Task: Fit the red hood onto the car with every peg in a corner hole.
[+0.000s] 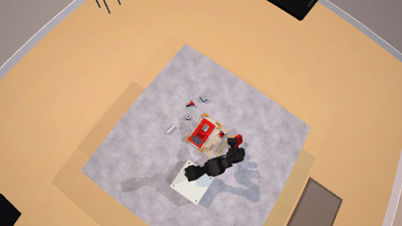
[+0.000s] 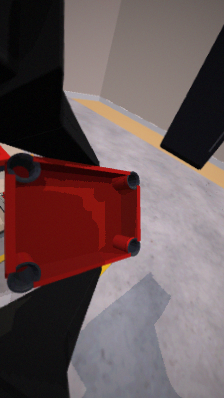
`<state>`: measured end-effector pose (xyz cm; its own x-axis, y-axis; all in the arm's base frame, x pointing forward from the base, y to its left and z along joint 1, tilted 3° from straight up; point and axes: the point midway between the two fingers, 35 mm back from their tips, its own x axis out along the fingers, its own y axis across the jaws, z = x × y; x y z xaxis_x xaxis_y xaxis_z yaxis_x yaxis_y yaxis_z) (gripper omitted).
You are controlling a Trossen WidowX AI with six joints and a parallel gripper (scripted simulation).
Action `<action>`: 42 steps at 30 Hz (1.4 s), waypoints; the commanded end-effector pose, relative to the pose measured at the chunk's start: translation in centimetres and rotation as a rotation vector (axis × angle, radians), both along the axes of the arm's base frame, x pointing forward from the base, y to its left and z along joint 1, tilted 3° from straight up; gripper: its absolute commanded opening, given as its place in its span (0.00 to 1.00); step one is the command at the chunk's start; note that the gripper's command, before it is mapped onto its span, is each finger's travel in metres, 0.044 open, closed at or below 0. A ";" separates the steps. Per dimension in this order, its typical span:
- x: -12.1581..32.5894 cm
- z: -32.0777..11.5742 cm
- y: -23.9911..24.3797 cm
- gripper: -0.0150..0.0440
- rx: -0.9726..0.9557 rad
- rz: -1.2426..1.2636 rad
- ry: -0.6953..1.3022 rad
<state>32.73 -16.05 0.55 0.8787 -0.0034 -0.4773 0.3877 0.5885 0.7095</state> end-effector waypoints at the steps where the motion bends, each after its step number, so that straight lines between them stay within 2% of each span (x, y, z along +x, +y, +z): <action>1: 0.0 -0.1 0.1 0.25 0.127 -0.065 -0.001; 28: 0.0 -0.1 0.1 0.25 0.856 -0.461 -0.002; 33: 0.0 -0.1 0.1 0.25 0.919 -0.495 -0.002; 42: -0.1 -0.4 0.1 0.25 1.151 -0.621 -0.002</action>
<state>32.70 -16.09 0.46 0.8805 -0.0049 -0.4741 0.3965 -0.5408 0.7419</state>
